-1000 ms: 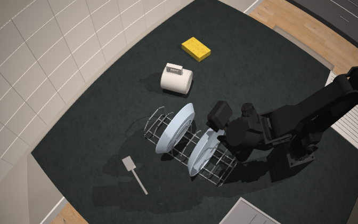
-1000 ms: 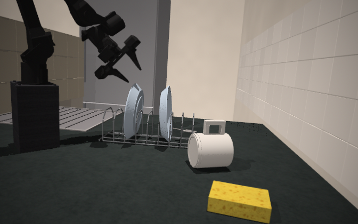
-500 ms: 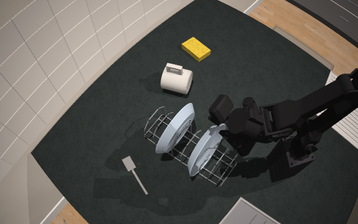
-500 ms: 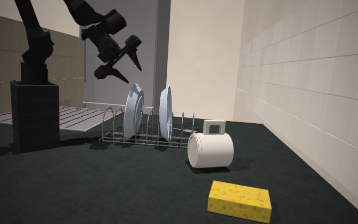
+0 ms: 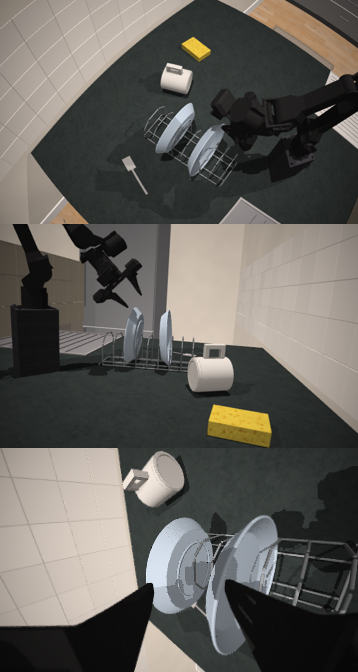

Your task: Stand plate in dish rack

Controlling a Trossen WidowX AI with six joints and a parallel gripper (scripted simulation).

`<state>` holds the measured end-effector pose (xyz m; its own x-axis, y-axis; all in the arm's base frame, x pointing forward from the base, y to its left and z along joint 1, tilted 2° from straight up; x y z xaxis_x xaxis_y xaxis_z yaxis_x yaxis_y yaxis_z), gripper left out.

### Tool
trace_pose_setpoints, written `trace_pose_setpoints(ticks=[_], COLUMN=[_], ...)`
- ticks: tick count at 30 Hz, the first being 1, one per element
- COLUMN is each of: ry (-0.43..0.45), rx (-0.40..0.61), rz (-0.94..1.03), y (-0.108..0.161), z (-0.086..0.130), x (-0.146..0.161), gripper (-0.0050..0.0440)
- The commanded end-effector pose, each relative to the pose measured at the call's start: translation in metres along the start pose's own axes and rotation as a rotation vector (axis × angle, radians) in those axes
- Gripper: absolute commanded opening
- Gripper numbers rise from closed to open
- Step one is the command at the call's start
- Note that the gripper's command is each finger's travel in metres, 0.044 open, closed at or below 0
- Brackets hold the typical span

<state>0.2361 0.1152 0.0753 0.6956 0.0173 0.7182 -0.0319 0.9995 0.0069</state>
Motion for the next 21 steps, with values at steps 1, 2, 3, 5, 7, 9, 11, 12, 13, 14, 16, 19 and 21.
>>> trace_pose_setpoints(ticks=[1,2,3,5,7,9,11,12,13,14,16,19,21], ry=[0.007,0.007,0.008,0.01,0.012,0.014,0.015,0.016,0.017,0.017,0.019,0.019,0.02], rx=[0.0,0.0,0.0,0.0,0.001,0.001,0.001,0.001,0.002,0.002,0.002,0.003,0.003], rz=[0.002,0.002,0.002,0.001,0.001,0.0,-0.001,-0.001,-0.001,-0.001,-0.002,-0.002,-0.003], y=[-0.006,-0.006,-0.007,-0.01,-0.012,-0.015,-0.017,-0.019,-0.02,-0.021,-0.024,-0.025,-0.028], z=[-0.001,-0.001,-0.001,-0.001,-0.002,-0.002,-0.002,-0.002,-0.002,-0.002,-0.003,-0.003,-0.003], x=[-0.001,-0.001,-0.001,-0.001,0.0,0.0,0.0,0.001,0.001,0.001,0.001,0.001,0.001], gripper=[0.0285,0.0285,0.0285,0.0285,0.0285,0.0285,0.0285,0.0285,0.0285,0.0285,0.0285,0.0285,0.0285])
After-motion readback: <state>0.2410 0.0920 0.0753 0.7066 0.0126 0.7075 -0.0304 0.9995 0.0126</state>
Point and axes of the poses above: the point midway between the two fingers, 35 mm back from their tips, its own z axis back along the fingers, its own x axis across the jaws, y = z × x, the point moved 2 cm from there along z, back along the fingers, and after that the axes turned 3 degrees about -z, right-handed, at the moved point
